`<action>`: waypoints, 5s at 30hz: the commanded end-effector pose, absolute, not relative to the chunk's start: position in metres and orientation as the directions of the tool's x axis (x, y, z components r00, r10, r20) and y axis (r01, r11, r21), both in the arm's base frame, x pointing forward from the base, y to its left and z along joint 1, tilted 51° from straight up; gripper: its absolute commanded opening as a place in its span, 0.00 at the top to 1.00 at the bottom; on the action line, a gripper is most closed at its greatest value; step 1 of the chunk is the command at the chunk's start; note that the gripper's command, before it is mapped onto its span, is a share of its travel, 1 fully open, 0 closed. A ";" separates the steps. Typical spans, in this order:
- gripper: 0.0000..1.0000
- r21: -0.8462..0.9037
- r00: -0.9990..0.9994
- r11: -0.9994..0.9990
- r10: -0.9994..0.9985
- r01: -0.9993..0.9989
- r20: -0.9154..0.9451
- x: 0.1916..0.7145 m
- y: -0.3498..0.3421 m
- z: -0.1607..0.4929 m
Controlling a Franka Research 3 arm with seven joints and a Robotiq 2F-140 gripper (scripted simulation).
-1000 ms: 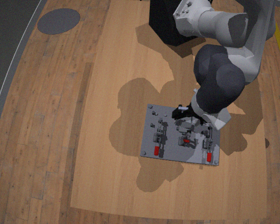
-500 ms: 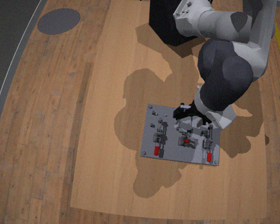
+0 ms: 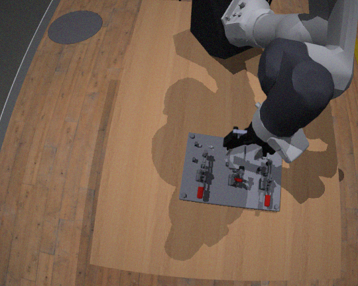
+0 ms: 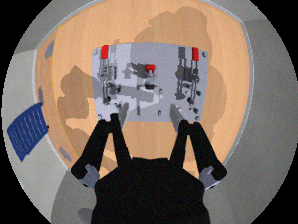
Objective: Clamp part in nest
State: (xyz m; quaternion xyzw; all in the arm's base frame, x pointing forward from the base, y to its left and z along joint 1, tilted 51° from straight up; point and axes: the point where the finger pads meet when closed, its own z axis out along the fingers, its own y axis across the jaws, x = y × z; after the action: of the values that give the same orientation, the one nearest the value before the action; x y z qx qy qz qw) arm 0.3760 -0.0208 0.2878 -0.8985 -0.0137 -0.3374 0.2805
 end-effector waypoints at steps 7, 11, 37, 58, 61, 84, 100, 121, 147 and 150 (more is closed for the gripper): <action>0.42 -0.488 0.780 -0.844 -0.145 0.224 0.609 0.371 -0.020 0.285; 0.42 -0.488 0.780 -0.844 -0.145 0.224 0.609 0.371 -0.020 0.285; 0.72 -0.488 0.780 -0.844 -0.145 0.224 0.609 0.315 -0.071 0.346; 0.72 -0.488 0.780 -0.844 -0.145 0.224 0.609 0.339 -0.075 0.365; 0.72 -0.488 0.780 -0.844 -0.145 0.224 0.609 0.349 -0.077 0.373; 0.72 -0.488 0.780 -0.844 -0.145 0.224 0.609 0.383 -0.083 0.400; 0.72 -0.488 0.780 -0.844 -0.145 0.224 0.609 0.397 -0.071 0.385; 0.72 -0.488 0.780 -0.844 -0.145 0.224 0.609 0.429 -0.043 0.351; 0.72 -0.488 0.780 -0.844 -0.145 0.224 0.609 0.432 -0.040 0.348; 0.72 -0.486 0.779 -0.844 -0.143 0.226 0.611 0.432 -0.040 0.348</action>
State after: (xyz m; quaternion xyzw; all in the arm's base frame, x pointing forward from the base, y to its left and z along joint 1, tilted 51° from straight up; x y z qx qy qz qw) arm 0.4315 -0.0416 0.3488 -0.9013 -0.0243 -0.3326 0.2766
